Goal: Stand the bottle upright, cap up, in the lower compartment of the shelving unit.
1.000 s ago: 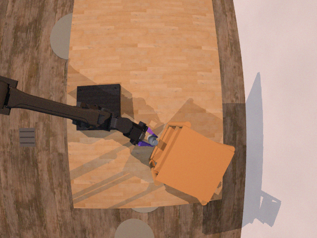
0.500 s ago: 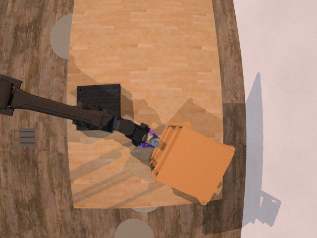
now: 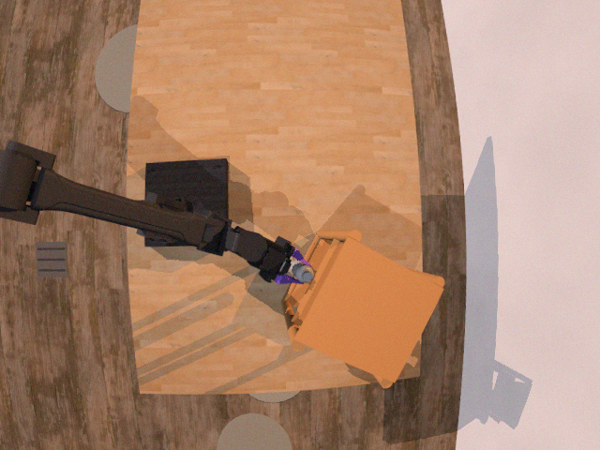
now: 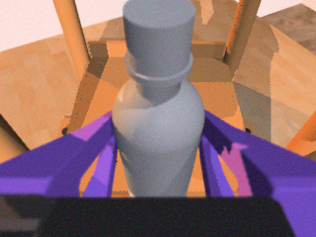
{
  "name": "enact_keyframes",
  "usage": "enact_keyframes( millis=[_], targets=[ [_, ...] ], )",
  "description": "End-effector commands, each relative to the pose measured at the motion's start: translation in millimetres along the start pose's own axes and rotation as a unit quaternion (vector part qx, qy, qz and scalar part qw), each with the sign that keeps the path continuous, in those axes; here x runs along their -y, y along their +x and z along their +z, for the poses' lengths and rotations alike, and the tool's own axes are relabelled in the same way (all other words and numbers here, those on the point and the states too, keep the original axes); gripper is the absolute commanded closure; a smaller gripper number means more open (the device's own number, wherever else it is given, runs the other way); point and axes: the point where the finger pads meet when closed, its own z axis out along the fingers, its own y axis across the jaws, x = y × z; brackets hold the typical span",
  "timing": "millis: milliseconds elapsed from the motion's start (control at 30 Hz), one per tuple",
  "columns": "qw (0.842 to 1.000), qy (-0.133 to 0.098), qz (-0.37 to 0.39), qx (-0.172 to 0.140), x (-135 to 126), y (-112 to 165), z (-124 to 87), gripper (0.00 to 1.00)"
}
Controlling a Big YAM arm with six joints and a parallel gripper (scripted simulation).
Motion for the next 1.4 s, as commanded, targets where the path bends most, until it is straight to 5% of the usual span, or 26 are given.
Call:
enact_keyframes(
  millis=[0,667,1367],
  targets=[
    [0.999,0.001,0.009,0.05,-1,-46,14,0.72],
    [0.999,0.002,0.01,0.05,-1,-46,15,0.72],
    [0.999,0.002,0.007,0.049,-1,-60,52,0.72]
  ],
)
